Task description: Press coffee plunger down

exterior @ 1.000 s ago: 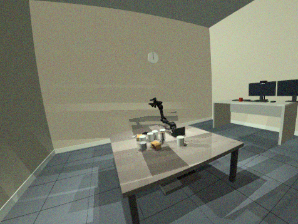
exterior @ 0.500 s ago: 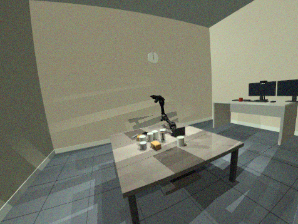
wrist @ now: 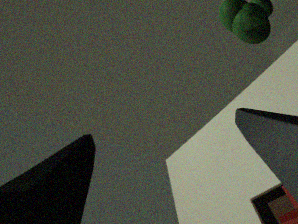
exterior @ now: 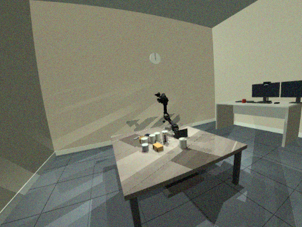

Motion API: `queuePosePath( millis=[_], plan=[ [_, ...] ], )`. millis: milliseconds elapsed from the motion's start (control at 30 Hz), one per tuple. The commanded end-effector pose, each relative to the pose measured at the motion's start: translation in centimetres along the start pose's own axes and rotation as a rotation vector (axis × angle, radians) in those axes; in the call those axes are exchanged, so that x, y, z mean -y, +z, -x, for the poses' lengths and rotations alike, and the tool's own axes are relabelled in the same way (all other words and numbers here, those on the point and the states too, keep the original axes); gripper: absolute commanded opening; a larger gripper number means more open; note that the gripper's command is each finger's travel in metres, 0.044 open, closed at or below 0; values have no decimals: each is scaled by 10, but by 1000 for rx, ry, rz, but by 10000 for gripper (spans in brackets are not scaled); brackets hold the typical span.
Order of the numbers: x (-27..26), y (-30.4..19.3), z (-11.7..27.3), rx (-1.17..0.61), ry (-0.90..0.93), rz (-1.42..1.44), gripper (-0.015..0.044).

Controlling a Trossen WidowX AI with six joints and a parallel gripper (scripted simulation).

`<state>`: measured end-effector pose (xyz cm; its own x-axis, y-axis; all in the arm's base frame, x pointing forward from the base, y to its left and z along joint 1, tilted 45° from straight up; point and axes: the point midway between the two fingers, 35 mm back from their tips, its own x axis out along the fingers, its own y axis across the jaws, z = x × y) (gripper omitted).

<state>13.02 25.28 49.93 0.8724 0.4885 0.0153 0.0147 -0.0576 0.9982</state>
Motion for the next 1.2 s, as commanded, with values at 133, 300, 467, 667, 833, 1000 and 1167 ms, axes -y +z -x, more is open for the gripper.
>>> queuePosePath(
  millis=[133,300,467,667,833,1000,1167],
  plan=[
    [132,-45,-24,-48,-310,798,440],
    [210,-44,-22,-120,-526,1338,440],
    [269,-27,-13,-223,-736,1829,440],
    [306,-6,-3,-341,-921,2226,440],
    [322,11,2,-352,-917,2227,440],
    [345,33,8,-378,-907,2230,440],
    [347,33,7,-382,-906,2230,440]
  ],
)
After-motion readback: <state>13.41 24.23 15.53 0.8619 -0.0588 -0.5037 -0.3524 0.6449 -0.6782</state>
